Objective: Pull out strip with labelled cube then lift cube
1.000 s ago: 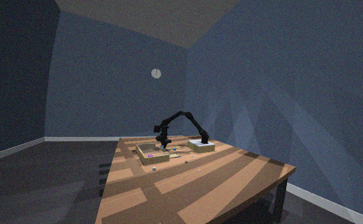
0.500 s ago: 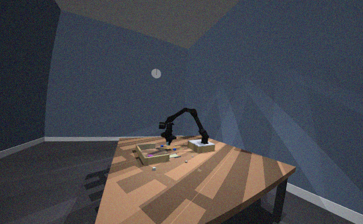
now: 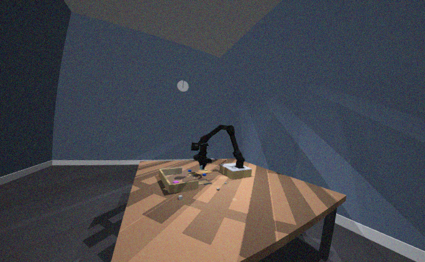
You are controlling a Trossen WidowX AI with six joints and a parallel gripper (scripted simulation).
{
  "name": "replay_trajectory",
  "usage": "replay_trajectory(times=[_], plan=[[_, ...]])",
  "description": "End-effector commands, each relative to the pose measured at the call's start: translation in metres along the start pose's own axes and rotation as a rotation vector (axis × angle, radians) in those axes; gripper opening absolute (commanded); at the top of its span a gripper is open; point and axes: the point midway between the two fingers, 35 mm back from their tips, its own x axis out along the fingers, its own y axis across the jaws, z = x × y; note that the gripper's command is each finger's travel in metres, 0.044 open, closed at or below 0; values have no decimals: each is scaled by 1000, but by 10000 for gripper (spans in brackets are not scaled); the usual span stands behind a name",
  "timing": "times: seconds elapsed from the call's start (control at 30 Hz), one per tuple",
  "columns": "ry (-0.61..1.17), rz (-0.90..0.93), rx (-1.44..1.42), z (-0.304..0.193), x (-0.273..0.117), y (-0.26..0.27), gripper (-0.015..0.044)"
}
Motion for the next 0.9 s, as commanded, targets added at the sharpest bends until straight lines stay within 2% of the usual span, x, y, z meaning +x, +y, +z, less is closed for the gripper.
replay_trajectory(times=[0.0,0.4,0.6,0.87], plan=[[-6,-5,4,-10,-1,5,0],[-3,-4,4,-40,0,21,0],[-3,-4,4,-40,-33,21,0],[-3,-4,4,-40,-35,21,0]])
